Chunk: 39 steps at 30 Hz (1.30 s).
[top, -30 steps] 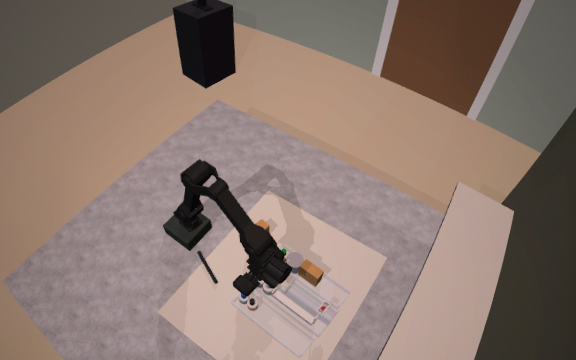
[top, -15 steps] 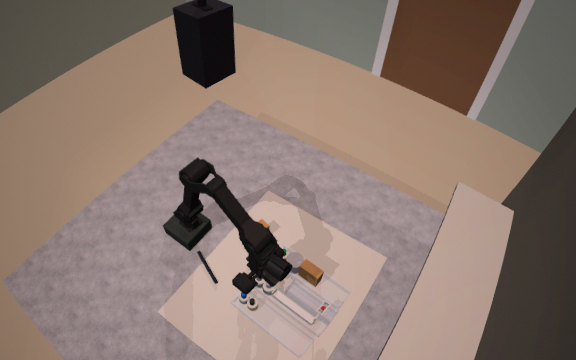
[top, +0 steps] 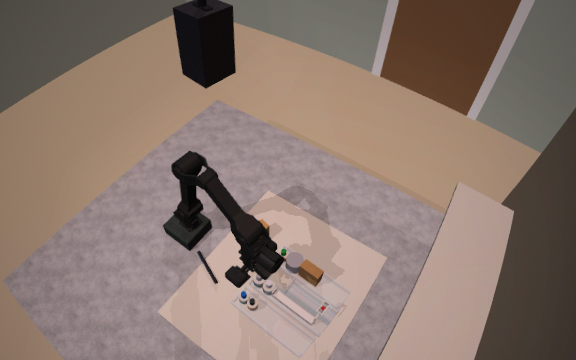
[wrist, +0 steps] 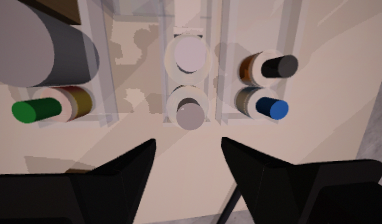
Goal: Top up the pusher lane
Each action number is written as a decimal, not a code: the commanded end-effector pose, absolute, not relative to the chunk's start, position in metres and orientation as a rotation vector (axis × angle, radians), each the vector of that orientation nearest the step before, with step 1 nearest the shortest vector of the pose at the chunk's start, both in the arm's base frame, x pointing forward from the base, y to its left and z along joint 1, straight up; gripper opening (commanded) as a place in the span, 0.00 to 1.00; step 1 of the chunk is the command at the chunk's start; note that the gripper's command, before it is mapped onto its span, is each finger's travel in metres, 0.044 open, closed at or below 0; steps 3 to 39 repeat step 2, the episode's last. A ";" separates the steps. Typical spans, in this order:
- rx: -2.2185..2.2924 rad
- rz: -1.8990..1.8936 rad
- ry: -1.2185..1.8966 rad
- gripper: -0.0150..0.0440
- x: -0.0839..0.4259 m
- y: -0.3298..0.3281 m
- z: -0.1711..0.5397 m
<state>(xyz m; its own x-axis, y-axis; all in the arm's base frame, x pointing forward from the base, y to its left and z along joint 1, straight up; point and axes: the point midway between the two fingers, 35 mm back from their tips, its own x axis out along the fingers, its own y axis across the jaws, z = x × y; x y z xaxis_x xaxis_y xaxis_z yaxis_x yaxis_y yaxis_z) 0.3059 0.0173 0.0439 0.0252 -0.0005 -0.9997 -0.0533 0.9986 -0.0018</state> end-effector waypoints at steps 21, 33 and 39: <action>-0.045 0.045 1.549 0.76 0.291 0.016 0.043; -0.045 0.045 1.549 0.76 0.291 0.016 0.043; -0.045 0.045 1.549 0.76 0.291 0.016 0.043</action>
